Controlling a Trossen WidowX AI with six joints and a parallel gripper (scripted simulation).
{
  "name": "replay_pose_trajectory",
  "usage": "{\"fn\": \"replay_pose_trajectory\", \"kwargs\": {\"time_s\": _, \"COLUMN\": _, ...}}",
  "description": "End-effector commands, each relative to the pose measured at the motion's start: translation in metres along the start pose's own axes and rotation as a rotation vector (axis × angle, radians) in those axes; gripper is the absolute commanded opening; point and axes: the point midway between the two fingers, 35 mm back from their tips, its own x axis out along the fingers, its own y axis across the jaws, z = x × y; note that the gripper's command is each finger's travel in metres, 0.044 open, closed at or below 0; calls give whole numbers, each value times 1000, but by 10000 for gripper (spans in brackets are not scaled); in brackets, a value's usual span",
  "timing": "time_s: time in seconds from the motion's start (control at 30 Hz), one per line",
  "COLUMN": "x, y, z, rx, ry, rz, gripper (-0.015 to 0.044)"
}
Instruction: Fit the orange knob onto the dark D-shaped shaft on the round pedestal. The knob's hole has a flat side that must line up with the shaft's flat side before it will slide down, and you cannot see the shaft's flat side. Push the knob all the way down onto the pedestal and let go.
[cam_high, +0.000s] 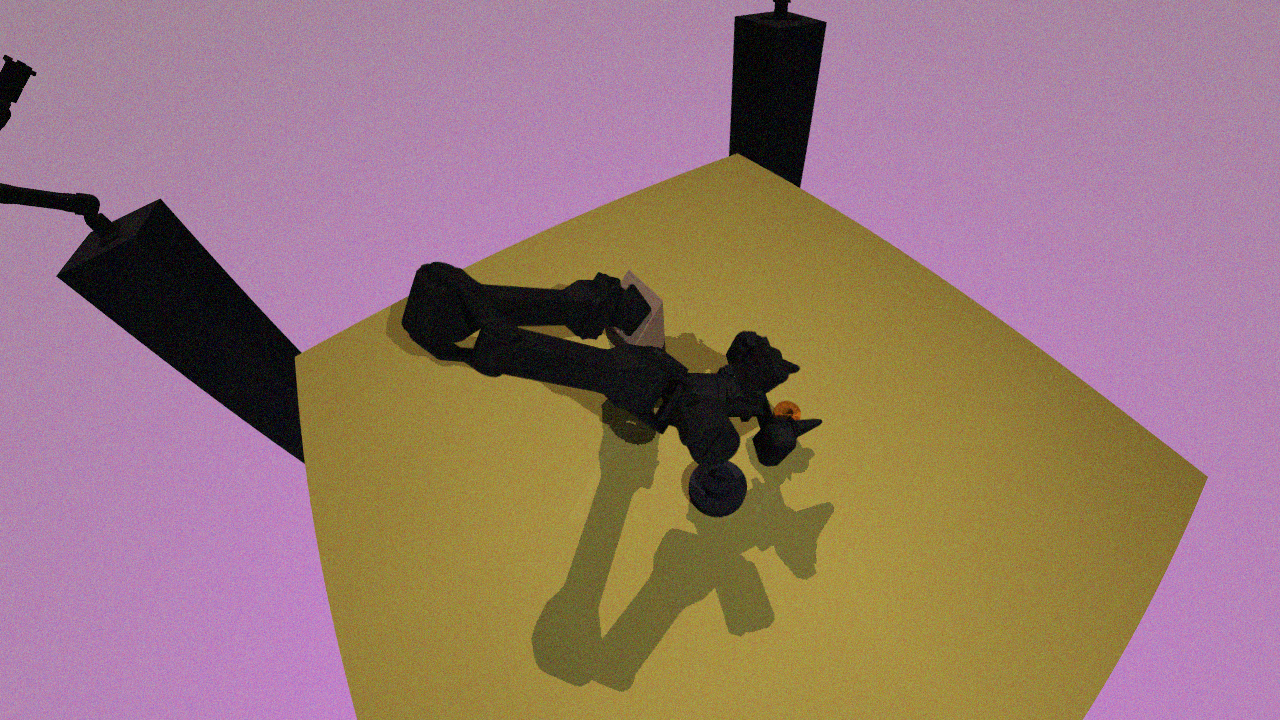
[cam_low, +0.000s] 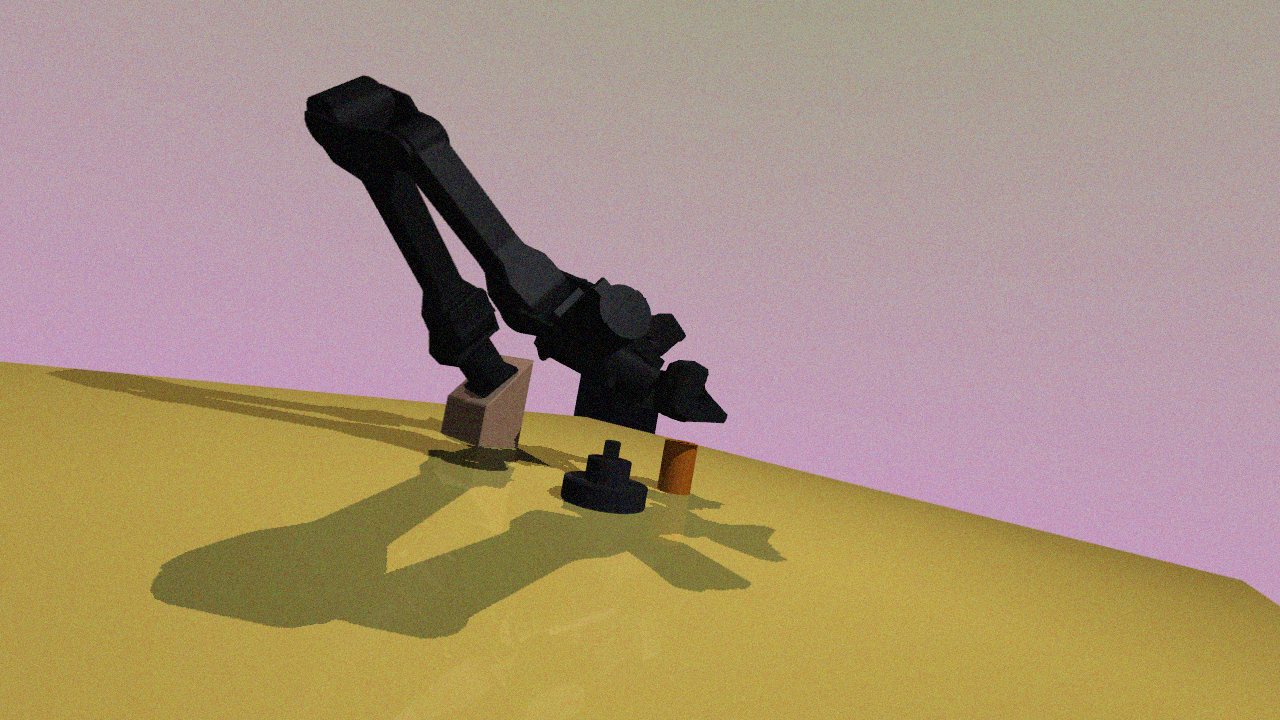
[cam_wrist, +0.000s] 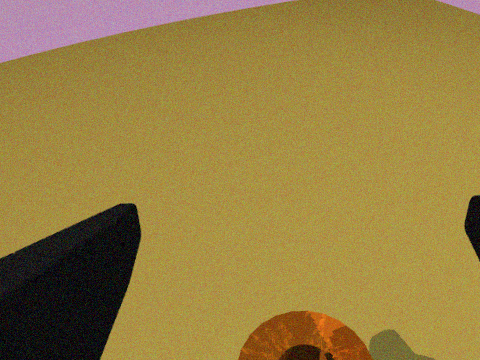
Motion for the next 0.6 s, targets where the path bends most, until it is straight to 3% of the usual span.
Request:
{"fn": "replay_pose_trajectory", "kwargs": {"time_s": 0.0, "x": -10, "y": 0, "z": 27, "rx": 0, "ry": -3, "rz": -12, "gripper": 440}}
{"fn": "replay_pose_trajectory", "kwargs": {"time_s": 0.17, "x": -2, "y": 1, "z": 25, "rx": 52, "ry": 81, "rz": 40, "gripper": 440}}
{"fn": "replay_pose_trajectory", "kwargs": {"time_s": 0.37, "x": 15, "y": 11, "z": 19, "rx": 186, "ry": 475, "rz": 175, "gripper": 440}}
{"fn": "replay_pose_trajectory", "kwargs": {"time_s": 0.57, "x": 10, "y": 13, "z": 27, "rx": 170, "ry": 884, "rz": 161, "gripper": 440}}
